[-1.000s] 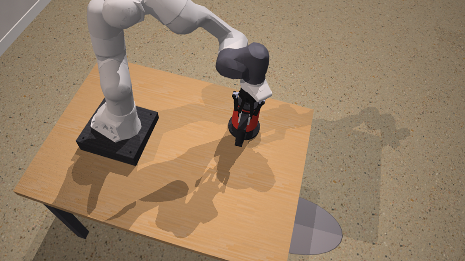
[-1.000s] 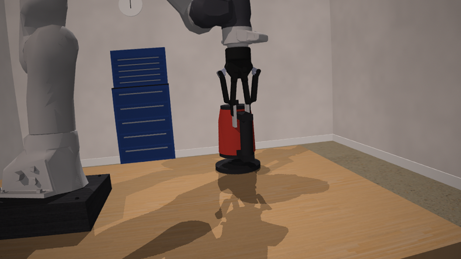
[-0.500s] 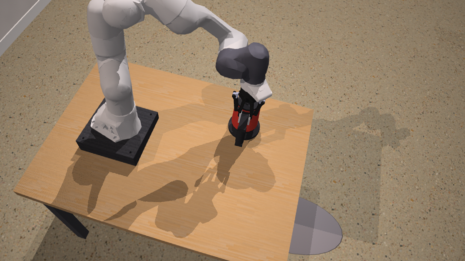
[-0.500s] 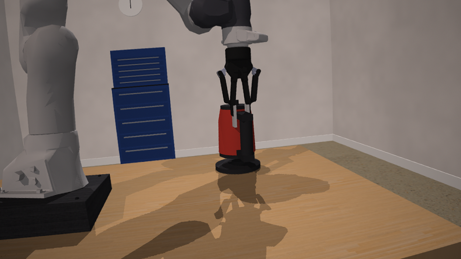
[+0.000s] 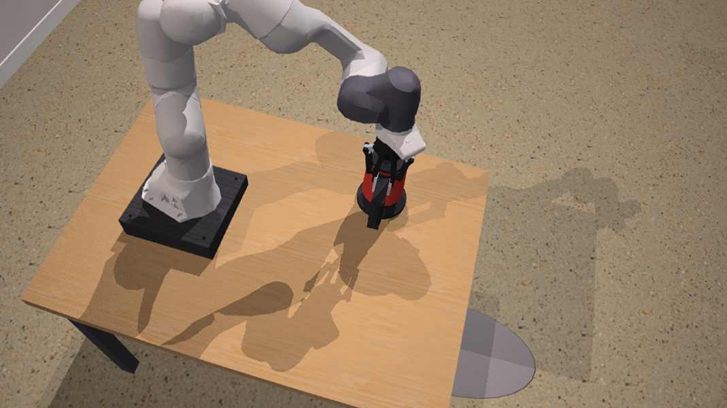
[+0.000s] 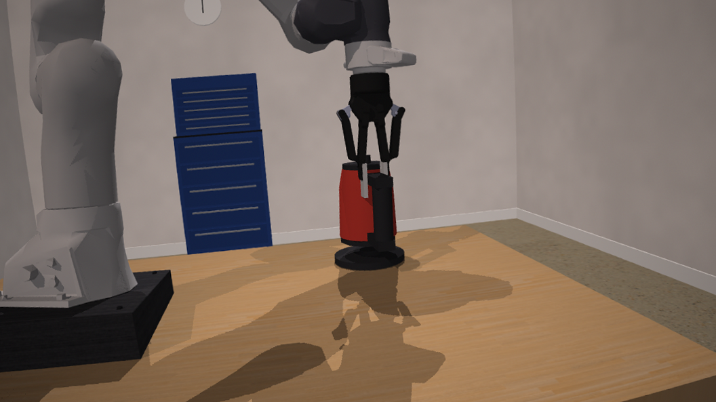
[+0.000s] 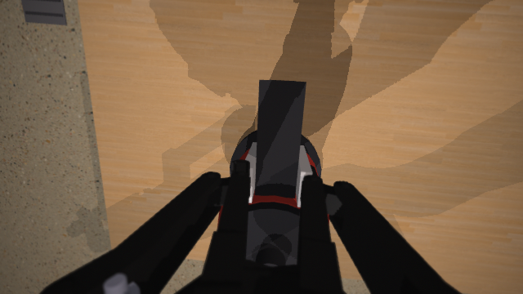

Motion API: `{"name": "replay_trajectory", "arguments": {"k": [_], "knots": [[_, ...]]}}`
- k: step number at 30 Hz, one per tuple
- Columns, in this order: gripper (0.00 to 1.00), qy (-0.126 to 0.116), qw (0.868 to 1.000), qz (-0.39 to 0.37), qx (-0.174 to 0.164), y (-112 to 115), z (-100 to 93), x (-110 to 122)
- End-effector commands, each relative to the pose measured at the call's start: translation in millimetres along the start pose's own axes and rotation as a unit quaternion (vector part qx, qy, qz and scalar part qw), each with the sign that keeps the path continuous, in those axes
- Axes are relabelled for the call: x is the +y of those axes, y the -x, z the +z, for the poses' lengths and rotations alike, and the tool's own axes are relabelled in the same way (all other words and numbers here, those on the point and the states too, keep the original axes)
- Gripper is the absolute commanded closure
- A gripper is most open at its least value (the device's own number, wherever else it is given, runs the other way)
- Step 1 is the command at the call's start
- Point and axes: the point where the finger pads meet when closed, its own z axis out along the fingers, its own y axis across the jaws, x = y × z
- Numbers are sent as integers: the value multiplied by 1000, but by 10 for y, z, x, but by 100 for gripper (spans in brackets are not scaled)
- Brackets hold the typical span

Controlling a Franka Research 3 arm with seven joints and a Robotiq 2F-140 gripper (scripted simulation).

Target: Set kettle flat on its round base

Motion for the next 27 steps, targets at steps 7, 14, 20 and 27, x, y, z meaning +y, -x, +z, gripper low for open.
{"name": "replay_trajectory", "arguments": {"k": [7,14,20,27], "knots": [[100,-7,1000,-1,-1,30,-48,-37],[100,-7,1000,-1,-1,53,-46,-39],[100,-7,1000,-1,-1,96,-43,-43],[100,-7,1000,-1,-1,97,-43,-43]]}}
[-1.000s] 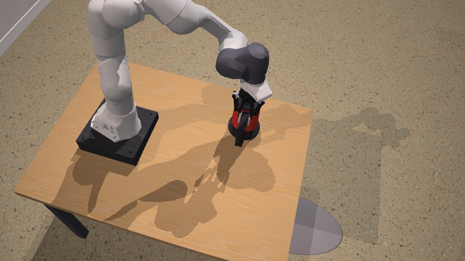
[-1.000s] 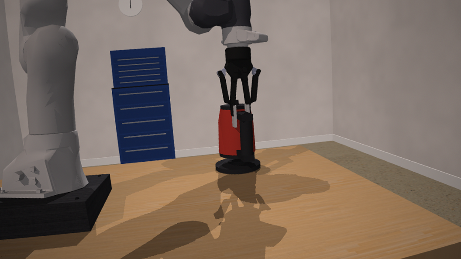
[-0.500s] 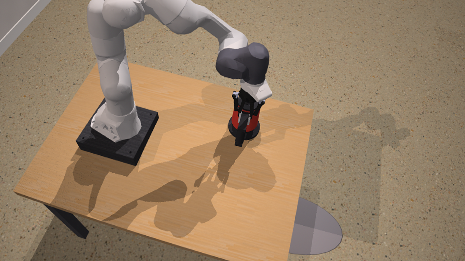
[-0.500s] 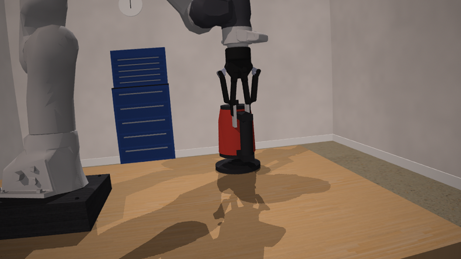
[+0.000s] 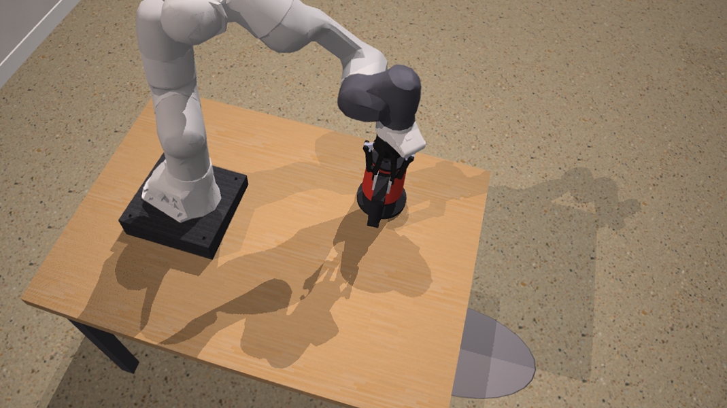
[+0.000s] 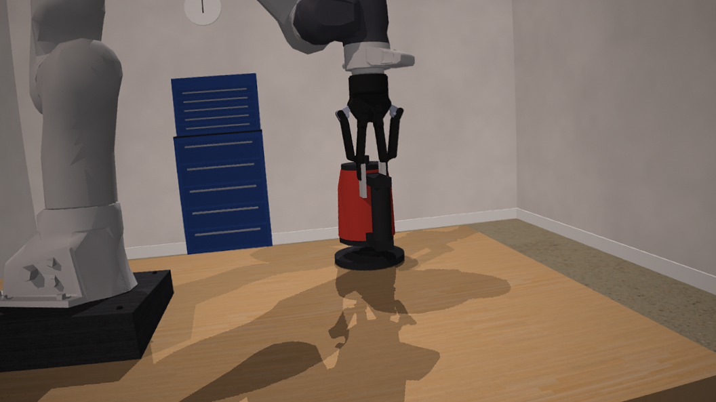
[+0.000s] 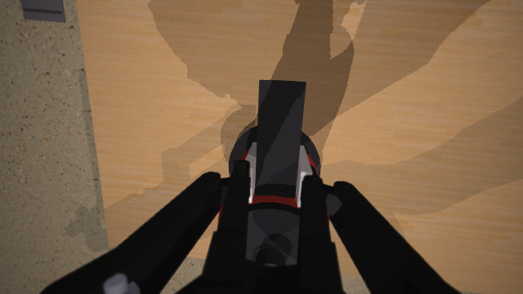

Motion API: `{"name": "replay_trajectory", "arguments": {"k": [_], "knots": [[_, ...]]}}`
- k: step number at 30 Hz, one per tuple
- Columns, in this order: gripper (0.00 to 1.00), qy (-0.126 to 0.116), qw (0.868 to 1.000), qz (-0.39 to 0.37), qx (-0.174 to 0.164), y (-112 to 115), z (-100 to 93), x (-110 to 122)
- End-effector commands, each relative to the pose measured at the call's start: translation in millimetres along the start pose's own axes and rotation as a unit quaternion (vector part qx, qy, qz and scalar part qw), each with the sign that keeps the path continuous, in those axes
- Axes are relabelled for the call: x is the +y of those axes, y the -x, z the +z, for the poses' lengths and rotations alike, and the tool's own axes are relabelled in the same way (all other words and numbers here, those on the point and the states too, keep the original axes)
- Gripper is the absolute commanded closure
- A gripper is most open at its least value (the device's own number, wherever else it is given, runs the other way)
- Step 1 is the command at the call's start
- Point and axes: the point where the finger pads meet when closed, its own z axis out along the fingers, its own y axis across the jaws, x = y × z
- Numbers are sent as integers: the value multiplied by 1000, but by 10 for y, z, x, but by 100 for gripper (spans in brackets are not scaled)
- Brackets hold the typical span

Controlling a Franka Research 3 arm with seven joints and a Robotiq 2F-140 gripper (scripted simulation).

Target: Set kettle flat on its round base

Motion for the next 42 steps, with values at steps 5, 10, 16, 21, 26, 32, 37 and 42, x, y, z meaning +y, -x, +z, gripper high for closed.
{"name": "replay_trajectory", "arguments": {"k": [5,10,16,21,26,32,37,42], "knots": [[100,-8,1000,1,-1,32,-53,-55],[100,-8,1000,1,-1,32,-53,-55],[100,-8,1000,1,-1,32,-53,-55],[100,-8,1000,1,-1,32,-53,-55],[100,-8,1000,1,-1,32,-53,-55],[100,-8,1000,1,-1,32,-51,-55],[100,-8,1000,1,-1,32,-5,-56],[100,-8,1000,1,-1,32,83,-57]]}}
